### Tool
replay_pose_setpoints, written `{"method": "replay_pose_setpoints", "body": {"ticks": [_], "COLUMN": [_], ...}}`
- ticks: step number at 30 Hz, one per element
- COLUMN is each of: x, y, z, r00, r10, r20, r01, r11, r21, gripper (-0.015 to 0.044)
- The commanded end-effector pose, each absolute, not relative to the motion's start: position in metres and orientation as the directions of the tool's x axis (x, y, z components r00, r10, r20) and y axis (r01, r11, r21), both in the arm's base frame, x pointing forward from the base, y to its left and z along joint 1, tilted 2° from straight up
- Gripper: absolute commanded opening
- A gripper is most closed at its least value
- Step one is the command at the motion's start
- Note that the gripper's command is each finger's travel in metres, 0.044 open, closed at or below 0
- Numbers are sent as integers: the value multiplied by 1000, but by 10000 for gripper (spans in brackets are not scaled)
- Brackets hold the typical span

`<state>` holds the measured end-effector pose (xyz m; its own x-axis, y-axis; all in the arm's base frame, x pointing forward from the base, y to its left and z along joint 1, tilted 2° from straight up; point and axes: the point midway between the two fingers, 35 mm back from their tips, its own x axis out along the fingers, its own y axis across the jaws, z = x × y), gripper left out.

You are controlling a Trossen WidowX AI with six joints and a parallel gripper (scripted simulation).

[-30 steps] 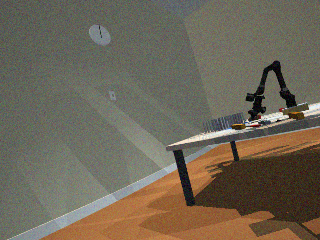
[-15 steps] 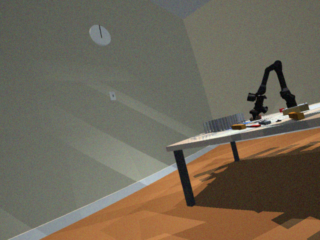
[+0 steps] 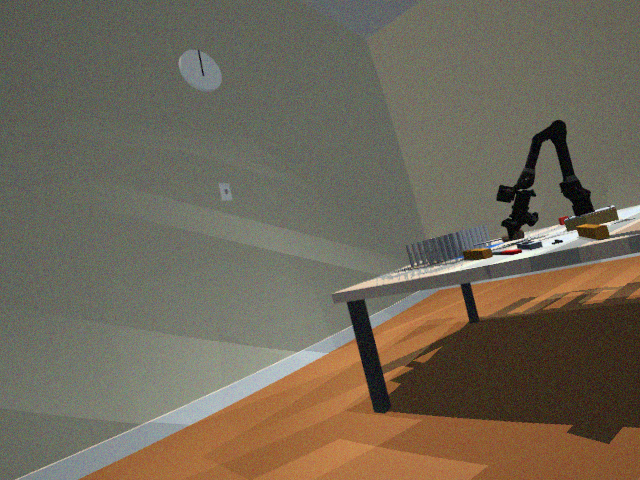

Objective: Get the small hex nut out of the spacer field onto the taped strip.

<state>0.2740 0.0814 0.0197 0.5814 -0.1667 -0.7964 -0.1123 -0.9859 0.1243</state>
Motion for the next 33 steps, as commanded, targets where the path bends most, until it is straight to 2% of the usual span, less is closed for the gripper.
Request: {"method": "replay_pose_setpoints", "body": {"ticks": [1,33], "x": [272,246], "y": [80,82], "z": [22,25], "r00": [588,586], "r10": [-172,-171], "r20": [-790,-792], "r01": [-120,-120], "r11": [-985,-985], "r21": [124,124], "gripper": [0,0]}}
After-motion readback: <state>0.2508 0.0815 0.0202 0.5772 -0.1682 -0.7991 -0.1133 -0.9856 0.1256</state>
